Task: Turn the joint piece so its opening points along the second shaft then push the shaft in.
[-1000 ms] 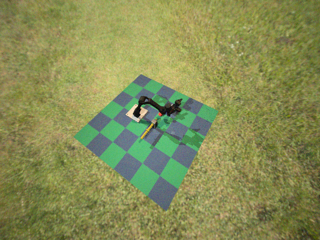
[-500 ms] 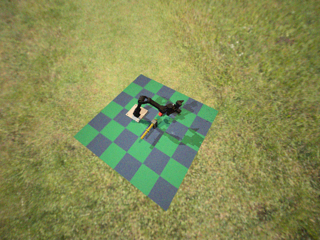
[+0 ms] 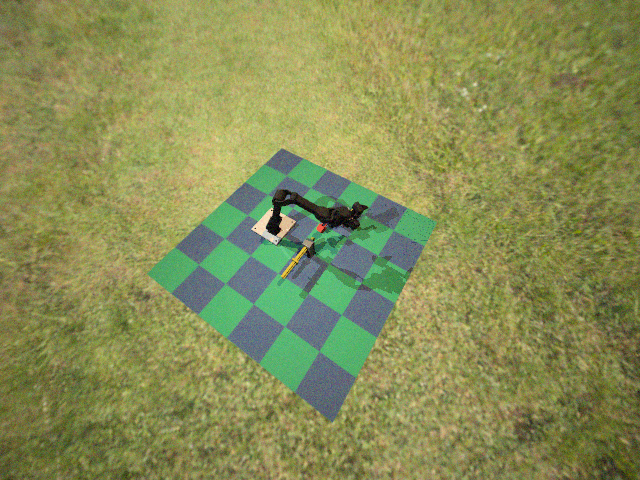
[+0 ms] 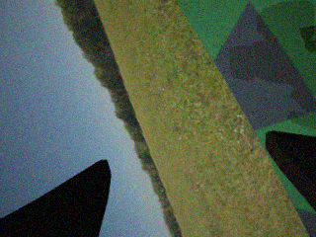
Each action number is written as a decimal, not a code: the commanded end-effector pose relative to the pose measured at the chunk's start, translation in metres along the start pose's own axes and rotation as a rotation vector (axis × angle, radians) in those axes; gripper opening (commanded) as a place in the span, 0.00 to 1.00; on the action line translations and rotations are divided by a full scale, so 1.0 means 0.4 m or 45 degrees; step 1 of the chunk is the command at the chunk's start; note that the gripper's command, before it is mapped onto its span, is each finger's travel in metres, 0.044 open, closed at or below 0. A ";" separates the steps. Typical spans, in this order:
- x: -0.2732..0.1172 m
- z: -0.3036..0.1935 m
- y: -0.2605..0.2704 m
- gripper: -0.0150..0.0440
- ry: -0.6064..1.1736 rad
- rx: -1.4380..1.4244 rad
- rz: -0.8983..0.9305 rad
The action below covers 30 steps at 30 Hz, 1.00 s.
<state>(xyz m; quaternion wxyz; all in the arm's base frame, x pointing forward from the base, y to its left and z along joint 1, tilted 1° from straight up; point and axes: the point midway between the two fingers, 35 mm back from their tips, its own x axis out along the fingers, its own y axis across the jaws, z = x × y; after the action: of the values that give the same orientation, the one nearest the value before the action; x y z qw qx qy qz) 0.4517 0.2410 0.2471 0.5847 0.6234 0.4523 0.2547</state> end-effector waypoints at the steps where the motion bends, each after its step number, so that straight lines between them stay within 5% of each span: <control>1: -0.014 0.002 -0.012 1.00 -0.069 -0.049 -0.081; 30: -0.217 -0.049 -0.231 1.00 -0.196 -0.396 -0.969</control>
<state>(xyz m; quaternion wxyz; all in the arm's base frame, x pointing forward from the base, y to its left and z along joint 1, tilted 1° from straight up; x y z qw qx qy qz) 0.3836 0.1772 0.1796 0.7454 0.3737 0.5497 0.0502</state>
